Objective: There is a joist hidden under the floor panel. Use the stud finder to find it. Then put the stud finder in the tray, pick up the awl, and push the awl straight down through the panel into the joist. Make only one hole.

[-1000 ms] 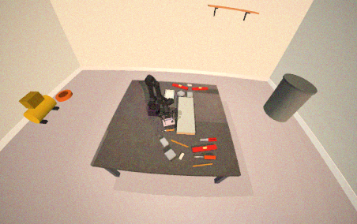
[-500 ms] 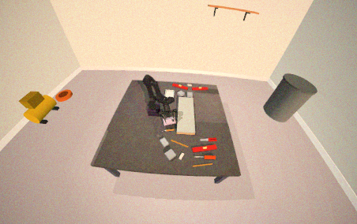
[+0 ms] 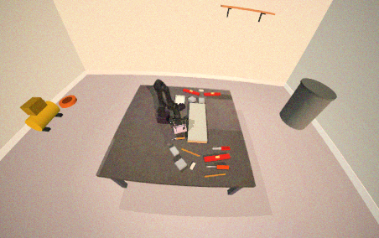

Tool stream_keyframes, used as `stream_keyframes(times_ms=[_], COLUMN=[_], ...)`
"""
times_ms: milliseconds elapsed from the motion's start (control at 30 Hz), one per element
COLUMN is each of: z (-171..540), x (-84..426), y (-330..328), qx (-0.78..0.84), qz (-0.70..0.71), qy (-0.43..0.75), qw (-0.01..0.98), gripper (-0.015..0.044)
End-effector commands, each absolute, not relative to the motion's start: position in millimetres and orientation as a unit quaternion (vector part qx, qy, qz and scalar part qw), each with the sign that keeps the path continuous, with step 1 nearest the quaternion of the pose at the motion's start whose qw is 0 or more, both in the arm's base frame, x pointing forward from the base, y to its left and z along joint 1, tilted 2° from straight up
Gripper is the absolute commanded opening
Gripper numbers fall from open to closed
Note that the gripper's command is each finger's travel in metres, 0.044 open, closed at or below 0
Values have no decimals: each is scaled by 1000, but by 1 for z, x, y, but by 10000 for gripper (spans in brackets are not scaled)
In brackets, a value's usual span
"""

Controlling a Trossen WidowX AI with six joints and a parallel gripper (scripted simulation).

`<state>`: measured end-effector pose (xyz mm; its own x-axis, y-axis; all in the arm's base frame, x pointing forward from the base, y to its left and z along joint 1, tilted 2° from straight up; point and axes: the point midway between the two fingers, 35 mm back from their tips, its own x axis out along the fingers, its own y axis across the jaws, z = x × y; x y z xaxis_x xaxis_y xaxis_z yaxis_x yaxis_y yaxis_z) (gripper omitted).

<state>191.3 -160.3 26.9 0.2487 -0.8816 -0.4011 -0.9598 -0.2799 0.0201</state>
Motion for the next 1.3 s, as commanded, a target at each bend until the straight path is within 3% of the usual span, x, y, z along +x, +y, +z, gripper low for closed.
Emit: stream_keyframes(times_ms=[0,1267], z=[26,9], x=[192,187], y=[-161,-162], qx=[-781,-779], qz=[165,172], qy=[591,592], qw=[115,115], gripper=[0,0])
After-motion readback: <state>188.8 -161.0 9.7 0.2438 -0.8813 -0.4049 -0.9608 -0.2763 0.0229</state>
